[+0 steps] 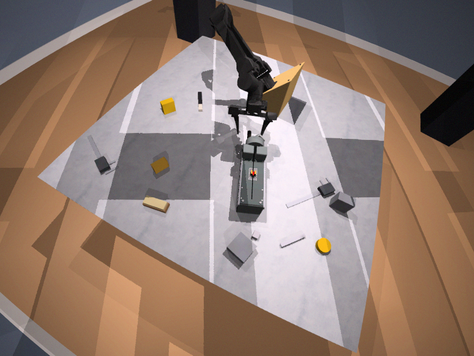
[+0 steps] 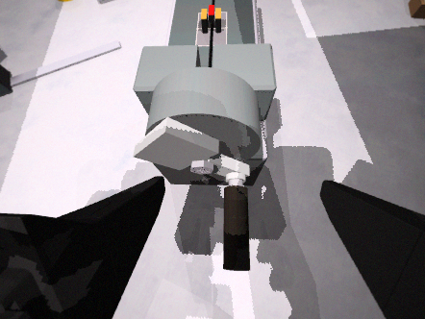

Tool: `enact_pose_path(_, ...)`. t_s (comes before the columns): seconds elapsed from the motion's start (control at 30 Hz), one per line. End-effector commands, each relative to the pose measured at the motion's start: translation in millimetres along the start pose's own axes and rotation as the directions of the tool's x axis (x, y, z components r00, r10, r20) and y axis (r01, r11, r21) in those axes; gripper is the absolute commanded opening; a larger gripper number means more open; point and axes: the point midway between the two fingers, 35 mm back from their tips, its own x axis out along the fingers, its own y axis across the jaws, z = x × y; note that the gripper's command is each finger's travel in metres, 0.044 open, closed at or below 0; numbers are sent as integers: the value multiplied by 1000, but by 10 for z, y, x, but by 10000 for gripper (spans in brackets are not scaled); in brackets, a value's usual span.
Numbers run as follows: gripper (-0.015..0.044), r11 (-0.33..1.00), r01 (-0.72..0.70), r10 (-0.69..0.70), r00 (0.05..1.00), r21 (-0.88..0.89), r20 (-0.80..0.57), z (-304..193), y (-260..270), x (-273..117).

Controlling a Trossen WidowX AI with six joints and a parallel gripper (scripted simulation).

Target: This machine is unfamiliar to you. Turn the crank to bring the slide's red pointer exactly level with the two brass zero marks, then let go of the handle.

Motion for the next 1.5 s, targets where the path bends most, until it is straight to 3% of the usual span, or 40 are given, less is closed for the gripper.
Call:
enact_pose_path(0.0,440,1000,-8,8,1000,-5,0,-57,20,48)
enact_pose_path(0.93,440,1000,-4,4,1000,-8,0,-374,13,322)
enact_pose_path(1.47,20,1000,-4,4,1000,-8,0,-374,13,322)
